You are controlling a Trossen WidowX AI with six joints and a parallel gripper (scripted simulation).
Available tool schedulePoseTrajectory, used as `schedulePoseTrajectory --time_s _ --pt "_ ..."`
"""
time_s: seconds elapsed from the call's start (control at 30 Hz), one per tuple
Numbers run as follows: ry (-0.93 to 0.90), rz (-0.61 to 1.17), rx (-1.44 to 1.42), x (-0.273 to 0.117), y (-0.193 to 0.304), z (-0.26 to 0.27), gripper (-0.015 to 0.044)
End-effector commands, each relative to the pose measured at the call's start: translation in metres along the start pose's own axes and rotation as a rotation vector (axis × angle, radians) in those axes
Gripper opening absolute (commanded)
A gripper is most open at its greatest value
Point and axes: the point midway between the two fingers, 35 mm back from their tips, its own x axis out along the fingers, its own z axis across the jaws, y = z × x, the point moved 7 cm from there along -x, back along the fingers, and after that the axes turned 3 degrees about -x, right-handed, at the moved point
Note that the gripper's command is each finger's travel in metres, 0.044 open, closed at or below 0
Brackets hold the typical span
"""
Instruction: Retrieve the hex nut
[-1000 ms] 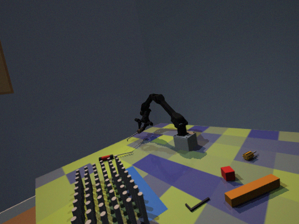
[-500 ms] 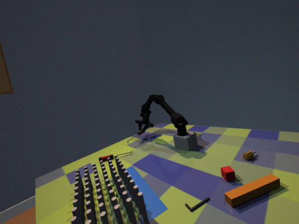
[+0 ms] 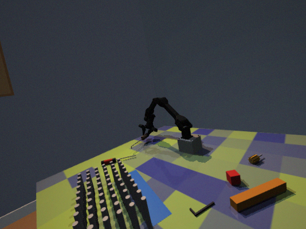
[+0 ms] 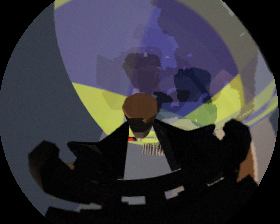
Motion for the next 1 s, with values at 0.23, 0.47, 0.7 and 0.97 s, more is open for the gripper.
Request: schedulePoseTrajectory --time_s 0.23,0.47,0.7,0.97 --pt "-0.008 0.006 0.001 0.009 -0.004 -0.004 0.0" --pt "-0.008 0.006 0.001 0.015 -0.007 -0.007 0.0" --pt "-0.008 0.006 0.001 0.021 -0.01 -0.011 0.0" --pt "0.002 0.001 0.002 0.025 -0.013 -0.014 0.0052"
